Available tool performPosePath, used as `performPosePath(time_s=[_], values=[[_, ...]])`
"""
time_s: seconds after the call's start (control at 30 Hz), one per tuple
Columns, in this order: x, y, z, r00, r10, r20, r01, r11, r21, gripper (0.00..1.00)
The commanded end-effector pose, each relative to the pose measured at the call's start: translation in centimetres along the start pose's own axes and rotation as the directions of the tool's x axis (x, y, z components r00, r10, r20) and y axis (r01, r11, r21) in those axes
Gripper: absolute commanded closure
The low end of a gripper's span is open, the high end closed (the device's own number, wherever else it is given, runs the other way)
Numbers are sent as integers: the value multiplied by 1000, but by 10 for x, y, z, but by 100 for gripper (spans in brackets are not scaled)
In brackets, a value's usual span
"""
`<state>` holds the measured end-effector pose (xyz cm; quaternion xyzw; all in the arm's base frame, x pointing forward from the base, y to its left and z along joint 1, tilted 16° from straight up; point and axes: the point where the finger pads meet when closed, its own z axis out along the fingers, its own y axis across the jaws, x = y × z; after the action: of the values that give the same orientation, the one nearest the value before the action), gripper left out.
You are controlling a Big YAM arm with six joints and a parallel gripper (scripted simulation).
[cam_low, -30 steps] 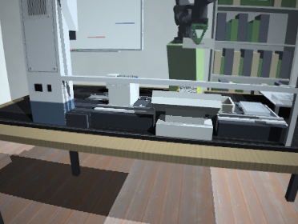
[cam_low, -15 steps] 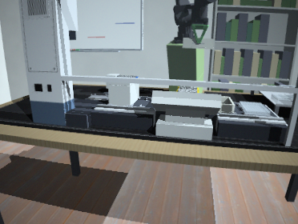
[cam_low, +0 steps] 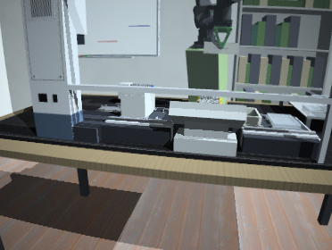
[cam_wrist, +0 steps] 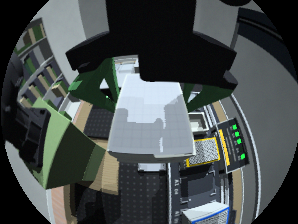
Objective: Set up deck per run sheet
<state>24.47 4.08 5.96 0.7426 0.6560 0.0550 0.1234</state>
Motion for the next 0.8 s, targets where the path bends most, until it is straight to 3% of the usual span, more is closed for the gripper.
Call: performPosePath(time_s=[0.0, 0.57, 0.7, 0.77], values=[[13, 33, -22, 999, 10, -34, -13, 997, -77, 100], [13, 32, -24, 999, 11, -36, -14, 997, -80, 100], [7, 31, -10, 1000, 9, -23, -10, 998, -62, 100], [1, 9, 7, 1000, 3, -6, -3, 1000, -21, 100]])
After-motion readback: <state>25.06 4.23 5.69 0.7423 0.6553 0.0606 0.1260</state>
